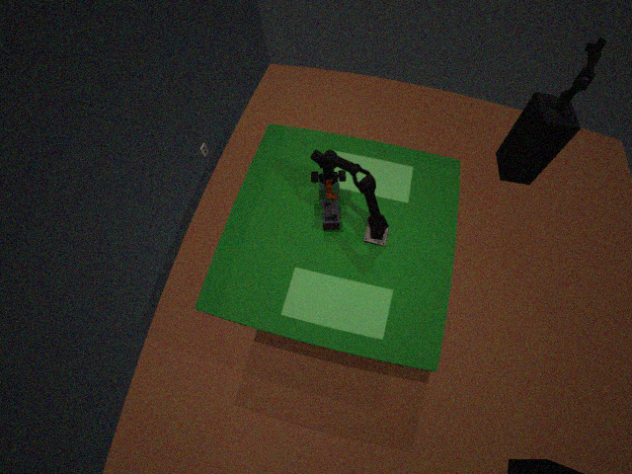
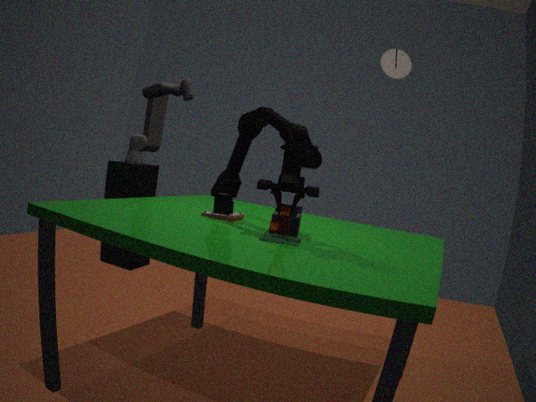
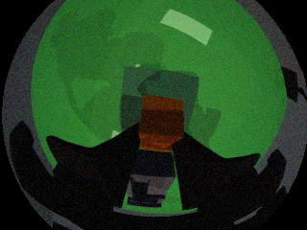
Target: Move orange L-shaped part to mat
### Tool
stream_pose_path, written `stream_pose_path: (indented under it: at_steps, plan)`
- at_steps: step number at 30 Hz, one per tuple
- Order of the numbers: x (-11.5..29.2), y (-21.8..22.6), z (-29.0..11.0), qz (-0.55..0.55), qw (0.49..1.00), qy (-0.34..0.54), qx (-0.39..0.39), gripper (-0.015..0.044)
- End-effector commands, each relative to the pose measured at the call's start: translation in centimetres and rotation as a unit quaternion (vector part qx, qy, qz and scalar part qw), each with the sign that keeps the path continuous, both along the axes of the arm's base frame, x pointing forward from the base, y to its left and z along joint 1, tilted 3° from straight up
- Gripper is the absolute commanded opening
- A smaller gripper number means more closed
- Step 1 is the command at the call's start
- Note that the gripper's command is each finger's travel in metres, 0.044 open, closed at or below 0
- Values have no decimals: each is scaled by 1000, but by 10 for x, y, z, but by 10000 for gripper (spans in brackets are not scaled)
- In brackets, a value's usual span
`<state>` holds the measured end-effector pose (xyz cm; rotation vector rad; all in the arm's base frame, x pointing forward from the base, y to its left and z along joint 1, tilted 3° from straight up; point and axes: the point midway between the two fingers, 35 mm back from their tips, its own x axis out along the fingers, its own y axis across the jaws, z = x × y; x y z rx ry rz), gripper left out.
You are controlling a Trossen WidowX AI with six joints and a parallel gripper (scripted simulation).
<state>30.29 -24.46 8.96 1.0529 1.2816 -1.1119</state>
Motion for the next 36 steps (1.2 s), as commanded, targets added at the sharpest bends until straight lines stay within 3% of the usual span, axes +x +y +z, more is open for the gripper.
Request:
stream_pose_path:
  at_steps: [1, 21, 31, 36]
  plan:
    - [-2, 0, -5, 3, 1000, 4, -1, 0]
    - [-1, 1, -5, 0, 1000, 2, 2, 0]
    - [-1, 1, -3, 0, 1000, 2, 2, 263]
    - [3, -1, 29, 1, 1000, 2, 1, 394]
